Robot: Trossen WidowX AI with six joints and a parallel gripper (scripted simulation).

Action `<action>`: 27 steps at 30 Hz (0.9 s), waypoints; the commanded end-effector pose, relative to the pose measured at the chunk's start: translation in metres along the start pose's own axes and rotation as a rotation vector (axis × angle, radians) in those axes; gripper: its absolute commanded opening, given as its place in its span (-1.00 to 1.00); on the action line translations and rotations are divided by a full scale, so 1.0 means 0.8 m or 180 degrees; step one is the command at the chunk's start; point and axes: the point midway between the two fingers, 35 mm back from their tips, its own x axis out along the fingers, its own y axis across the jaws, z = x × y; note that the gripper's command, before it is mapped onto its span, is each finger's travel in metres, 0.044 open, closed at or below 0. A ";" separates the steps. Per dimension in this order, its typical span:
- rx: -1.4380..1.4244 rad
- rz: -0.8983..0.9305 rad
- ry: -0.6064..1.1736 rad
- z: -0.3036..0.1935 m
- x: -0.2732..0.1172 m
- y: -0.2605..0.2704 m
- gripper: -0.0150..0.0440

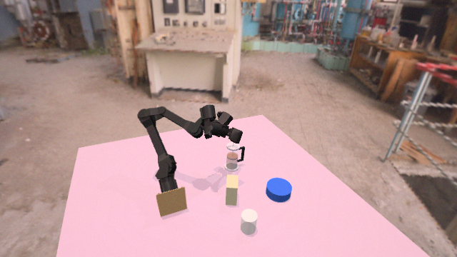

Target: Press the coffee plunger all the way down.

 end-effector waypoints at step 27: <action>0.0098 0.0031 0.0079 -0.048 0.035 0.001 -0.08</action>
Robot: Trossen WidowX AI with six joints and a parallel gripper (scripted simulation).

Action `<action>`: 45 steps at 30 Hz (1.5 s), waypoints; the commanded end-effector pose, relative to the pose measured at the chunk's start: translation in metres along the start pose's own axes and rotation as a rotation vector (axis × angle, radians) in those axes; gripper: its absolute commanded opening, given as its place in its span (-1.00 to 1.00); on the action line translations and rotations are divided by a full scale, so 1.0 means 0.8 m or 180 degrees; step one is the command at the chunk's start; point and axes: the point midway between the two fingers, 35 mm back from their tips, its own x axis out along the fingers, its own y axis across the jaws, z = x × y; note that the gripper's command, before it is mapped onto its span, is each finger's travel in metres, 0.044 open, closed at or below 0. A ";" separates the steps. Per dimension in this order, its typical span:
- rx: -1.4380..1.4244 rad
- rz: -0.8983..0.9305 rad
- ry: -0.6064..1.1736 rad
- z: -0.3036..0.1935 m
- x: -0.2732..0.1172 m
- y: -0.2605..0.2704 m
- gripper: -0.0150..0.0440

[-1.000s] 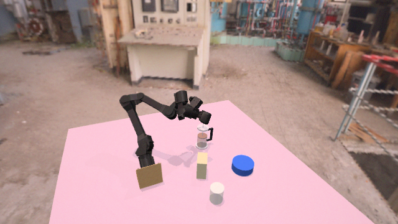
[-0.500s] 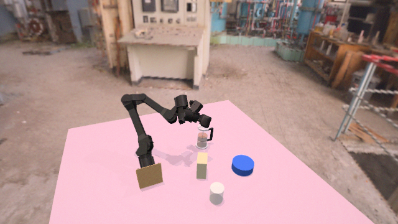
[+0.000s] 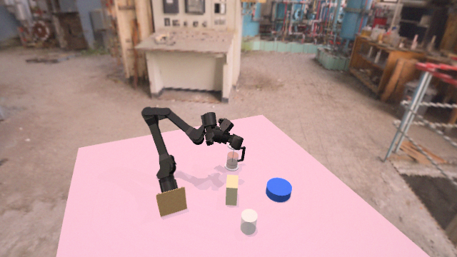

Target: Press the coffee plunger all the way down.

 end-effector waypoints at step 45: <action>0.0046 0.0015 0.0046 -0.005 0.005 -0.003 0.89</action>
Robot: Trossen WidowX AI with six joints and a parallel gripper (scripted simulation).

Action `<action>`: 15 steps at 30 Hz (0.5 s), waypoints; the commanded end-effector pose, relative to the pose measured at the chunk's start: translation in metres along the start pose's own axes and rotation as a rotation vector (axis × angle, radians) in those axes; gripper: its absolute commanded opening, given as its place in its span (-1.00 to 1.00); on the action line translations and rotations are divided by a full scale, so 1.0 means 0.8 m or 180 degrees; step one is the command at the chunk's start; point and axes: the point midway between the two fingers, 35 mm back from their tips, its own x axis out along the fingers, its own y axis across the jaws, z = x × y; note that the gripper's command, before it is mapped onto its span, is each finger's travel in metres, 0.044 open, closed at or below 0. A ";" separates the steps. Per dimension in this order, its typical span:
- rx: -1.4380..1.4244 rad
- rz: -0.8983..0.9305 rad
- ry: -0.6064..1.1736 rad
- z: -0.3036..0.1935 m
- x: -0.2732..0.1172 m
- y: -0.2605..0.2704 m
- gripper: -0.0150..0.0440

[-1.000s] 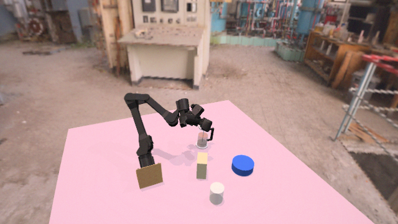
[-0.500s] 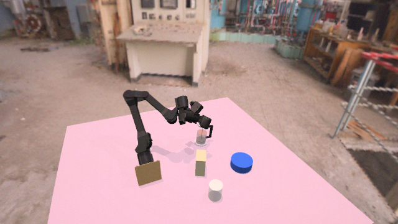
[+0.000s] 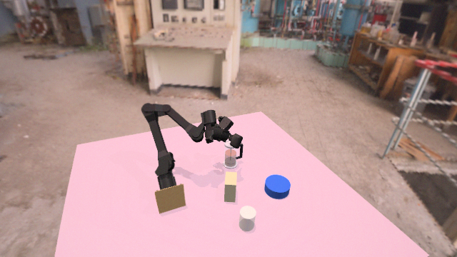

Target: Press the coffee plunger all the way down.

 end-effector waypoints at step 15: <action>0.0038 -0.0004 0.0049 0.076 -0.066 0.005 1.00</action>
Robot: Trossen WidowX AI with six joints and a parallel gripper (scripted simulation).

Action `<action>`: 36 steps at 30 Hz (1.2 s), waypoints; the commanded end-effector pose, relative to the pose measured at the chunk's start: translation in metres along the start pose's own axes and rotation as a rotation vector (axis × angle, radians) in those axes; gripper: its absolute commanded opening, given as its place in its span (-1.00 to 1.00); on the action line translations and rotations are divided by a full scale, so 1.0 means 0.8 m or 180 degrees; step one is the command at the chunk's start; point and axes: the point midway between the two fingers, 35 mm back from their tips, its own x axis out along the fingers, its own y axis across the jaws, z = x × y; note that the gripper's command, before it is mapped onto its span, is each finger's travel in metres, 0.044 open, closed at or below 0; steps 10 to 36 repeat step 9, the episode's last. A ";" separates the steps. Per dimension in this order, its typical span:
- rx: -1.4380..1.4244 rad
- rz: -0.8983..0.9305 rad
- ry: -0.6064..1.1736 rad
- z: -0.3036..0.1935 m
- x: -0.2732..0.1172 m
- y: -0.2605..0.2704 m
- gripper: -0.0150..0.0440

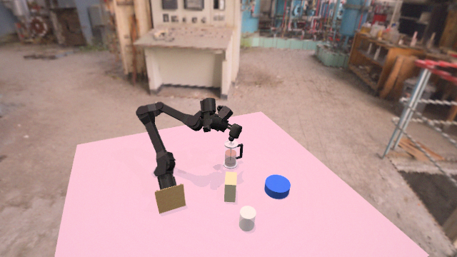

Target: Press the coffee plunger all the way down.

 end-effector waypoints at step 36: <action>-0.0012 0.0031 0.0013 0.016 -0.018 0.007 1.00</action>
